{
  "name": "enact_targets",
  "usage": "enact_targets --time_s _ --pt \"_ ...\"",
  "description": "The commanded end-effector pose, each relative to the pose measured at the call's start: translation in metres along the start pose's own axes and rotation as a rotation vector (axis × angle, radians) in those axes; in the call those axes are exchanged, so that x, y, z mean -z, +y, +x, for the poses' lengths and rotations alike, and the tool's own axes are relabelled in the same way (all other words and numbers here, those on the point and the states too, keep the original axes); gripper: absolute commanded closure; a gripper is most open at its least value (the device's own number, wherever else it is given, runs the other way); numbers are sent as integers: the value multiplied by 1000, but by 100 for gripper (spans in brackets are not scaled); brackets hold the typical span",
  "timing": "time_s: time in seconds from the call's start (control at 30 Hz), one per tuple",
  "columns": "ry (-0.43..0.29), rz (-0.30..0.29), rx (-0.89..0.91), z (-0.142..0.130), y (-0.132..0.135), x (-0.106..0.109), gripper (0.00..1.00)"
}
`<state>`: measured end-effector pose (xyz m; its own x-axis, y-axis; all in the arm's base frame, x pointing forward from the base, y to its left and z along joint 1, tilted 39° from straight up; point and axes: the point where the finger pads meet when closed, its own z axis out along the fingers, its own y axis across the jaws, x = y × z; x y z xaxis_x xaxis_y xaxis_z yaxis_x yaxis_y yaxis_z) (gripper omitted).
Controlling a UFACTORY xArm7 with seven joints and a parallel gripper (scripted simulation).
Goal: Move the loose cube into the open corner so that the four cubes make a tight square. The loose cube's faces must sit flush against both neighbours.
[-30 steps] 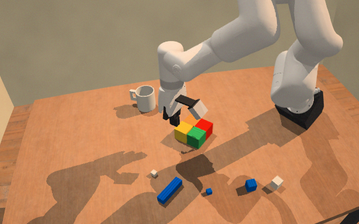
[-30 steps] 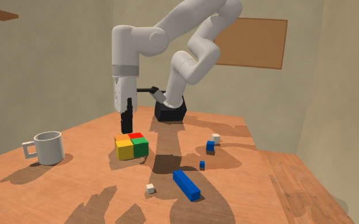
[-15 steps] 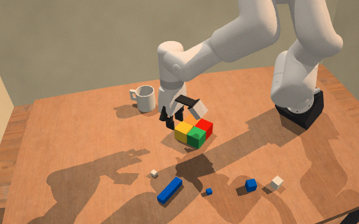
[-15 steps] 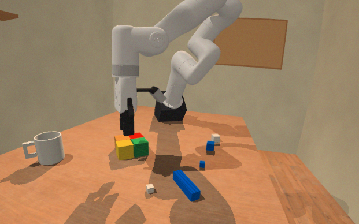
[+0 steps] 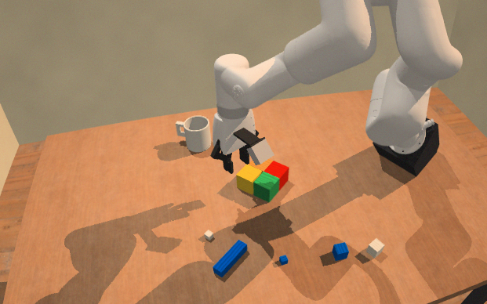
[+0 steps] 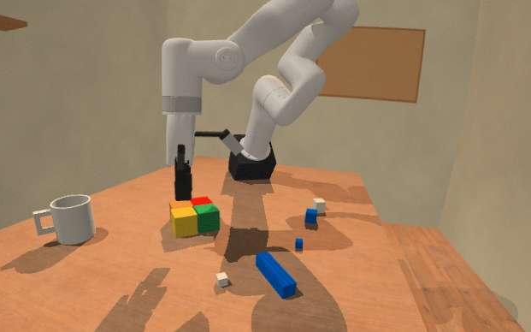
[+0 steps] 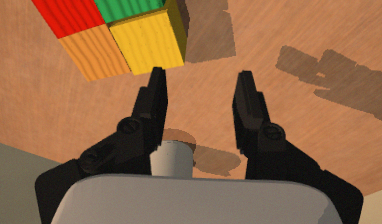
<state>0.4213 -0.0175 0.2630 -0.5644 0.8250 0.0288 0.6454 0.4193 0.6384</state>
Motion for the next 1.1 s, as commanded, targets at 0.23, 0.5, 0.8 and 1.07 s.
enact_targets --time_s 0.23,0.5,0.8,1.07 --pt "-9 5 -565 -20 -12 0 50" --pt "-8 -11 -933 -39 -26 0 50" --pt "-2 -28 -1321 -55 -38 0 50" --pt "8 -45 -1687 -67 -49 1 50"
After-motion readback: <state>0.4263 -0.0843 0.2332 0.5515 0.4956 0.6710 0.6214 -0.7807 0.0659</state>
